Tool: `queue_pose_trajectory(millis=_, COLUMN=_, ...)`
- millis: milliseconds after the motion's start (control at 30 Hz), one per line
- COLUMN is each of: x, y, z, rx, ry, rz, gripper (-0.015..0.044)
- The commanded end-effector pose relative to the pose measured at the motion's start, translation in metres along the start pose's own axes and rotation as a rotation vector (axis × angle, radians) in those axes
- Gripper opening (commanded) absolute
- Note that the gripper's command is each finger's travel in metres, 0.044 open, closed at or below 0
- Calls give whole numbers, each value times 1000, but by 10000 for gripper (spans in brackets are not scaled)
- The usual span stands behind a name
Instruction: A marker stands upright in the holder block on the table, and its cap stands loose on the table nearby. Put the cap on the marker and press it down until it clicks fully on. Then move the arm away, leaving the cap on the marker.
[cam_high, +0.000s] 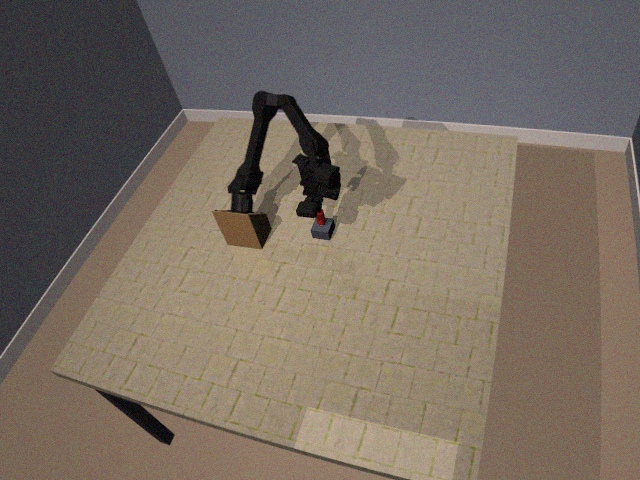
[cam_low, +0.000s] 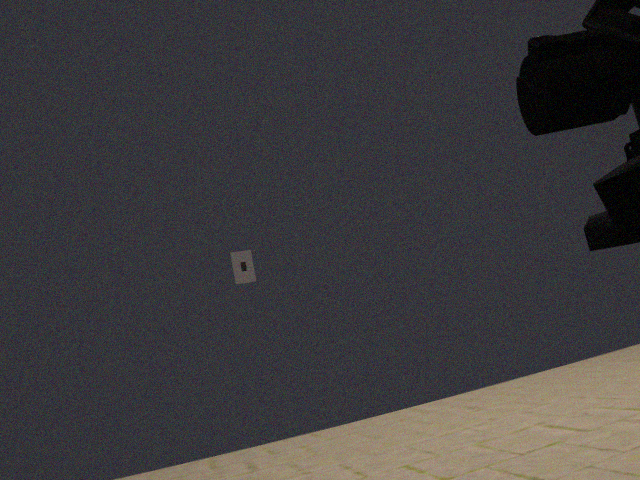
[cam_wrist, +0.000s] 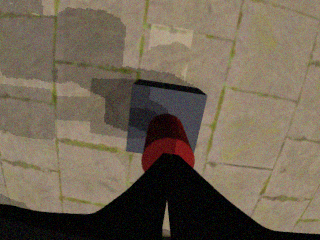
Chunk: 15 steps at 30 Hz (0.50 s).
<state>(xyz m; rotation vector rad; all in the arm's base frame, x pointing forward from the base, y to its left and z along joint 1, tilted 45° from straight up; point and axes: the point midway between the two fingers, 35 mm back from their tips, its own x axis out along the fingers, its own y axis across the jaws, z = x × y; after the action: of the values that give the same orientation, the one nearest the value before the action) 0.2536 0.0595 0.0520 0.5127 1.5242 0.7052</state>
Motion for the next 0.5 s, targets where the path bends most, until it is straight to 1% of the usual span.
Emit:
queue_pose_trajectory(millis=0, x=-10, y=-1, z=2, rx=-2, ry=-2, rz=-3, gripper=0)
queue_pose_trajectory(millis=167, x=-80, y=-2, z=2, rx=0, ry=0, rz=-5, gripper=0)
queue_pose_trajectory(millis=200, x=-87, y=-1, z=1, rx=0, ry=1, rz=-3, gripper=0)
queue_pose_trajectory(millis=300, x=-90, y=-1, z=1, rx=0, ry=1, rz=-3, gripper=0)
queue_pose_trajectory(millis=467, x=-90, y=-1, z=1, rx=0, ry=1, rz=-3, gripper=131)
